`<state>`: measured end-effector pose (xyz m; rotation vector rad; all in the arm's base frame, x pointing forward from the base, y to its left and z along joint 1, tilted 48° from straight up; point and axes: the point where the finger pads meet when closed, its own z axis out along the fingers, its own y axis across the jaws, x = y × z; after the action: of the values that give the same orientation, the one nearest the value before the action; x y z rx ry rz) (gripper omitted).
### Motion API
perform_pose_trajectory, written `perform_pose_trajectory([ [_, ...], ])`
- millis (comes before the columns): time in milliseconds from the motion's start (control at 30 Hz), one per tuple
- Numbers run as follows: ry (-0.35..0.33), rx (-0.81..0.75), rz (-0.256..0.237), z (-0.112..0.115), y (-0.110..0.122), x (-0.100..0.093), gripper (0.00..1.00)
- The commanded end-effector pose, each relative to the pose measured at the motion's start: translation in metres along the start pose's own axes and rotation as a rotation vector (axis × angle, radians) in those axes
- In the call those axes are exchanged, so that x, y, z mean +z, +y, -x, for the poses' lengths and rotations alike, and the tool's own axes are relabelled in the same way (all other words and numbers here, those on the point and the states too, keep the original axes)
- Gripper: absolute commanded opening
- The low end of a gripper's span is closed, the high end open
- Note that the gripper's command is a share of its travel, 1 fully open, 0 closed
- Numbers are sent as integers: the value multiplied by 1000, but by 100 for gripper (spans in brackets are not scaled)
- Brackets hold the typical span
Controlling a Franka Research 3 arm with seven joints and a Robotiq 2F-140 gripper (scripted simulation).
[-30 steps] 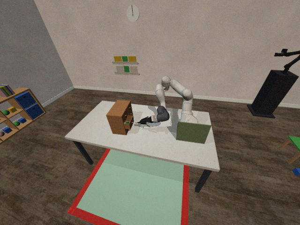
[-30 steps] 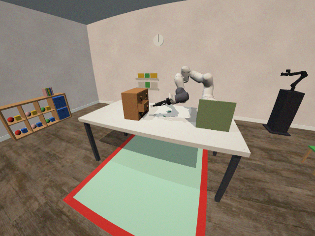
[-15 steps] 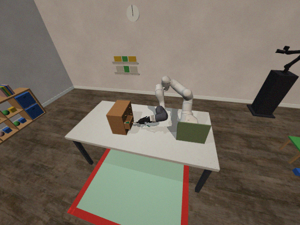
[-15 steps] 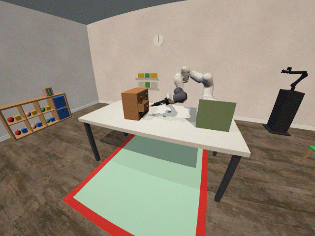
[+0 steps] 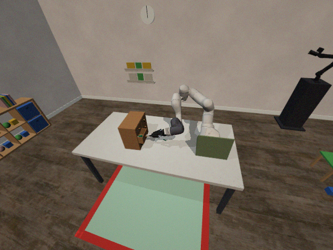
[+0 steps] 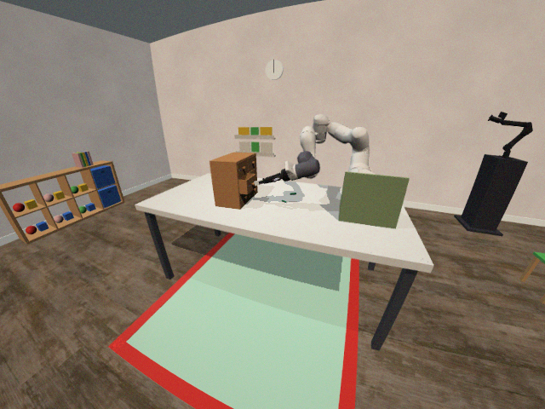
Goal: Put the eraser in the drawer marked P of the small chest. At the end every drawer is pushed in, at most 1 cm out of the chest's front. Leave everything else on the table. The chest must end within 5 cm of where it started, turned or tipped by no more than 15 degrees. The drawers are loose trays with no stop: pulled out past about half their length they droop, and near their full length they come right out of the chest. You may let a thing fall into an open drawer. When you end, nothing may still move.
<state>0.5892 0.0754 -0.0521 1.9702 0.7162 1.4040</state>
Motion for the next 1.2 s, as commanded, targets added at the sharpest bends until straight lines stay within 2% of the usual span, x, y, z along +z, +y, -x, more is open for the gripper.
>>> perform_pose_trajectory([
  [0,-3,-10,-10,-1,-3,6,0],
  [767,-3,-10,-10,-13,-4,38,0],
  [1167,-3,-10,-10,-16,-4,48,0],
])
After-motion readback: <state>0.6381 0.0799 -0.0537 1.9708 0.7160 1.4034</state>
